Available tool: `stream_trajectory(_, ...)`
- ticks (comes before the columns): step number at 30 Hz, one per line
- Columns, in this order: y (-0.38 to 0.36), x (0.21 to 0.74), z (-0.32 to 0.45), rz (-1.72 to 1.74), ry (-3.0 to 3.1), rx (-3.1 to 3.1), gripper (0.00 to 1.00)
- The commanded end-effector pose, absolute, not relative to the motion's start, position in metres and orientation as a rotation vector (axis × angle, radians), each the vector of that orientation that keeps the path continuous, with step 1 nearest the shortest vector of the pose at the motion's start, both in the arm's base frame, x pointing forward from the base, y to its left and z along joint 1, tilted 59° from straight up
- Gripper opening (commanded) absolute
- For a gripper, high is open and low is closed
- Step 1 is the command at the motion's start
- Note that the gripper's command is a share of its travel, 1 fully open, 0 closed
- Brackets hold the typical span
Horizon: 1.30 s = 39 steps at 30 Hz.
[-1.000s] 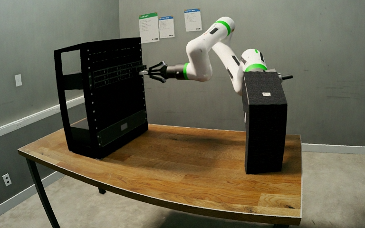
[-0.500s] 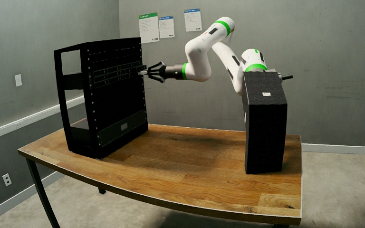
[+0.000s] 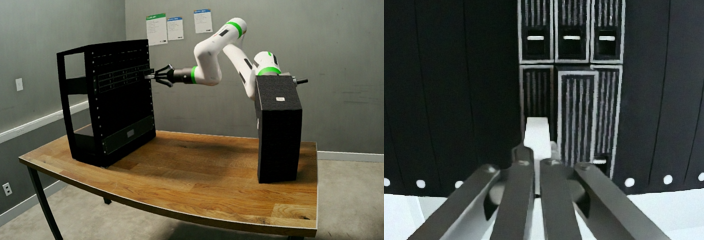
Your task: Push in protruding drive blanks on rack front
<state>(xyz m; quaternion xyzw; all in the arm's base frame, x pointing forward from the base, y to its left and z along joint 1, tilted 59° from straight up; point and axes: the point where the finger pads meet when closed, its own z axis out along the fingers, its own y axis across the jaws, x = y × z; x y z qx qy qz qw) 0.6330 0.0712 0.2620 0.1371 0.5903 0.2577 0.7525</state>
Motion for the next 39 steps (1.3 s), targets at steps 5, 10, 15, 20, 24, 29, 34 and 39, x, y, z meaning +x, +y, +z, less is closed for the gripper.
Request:
stream_trajectory(5, 0.0723, 0.6352, 0.2630, 0.564, 1.288, 0.299, 0.10)
stream_trajectory(10, 0.0723, 0.6359, 0.2632, 0.564, 1.288, 0.299, 0.10)
stream_trajectory(15, 0.0723, 0.6359, 0.2632, 0.564, 1.288, 0.299, 0.10)
stream_trajectory(20, 0.0724, 0.6370, 0.2635, 0.564, 1.288, 0.299, 0.10)
stream_trajectory(24, 0.0726, 0.6387, 0.2640, 0.564, 1.288, 0.299, 0.10)
stream_trajectory(29, 0.0726, 0.6387, 0.2640, 0.564, 1.288, 0.299, 0.10)
stream_trajectory(34, 0.0726, 0.6388, 0.2640, 0.564, 1.288, 0.299, 0.10)
stream_trajectory(39, 0.0729, 0.6410, 0.2646, 0.564, 1.288, 0.299, 0.10)
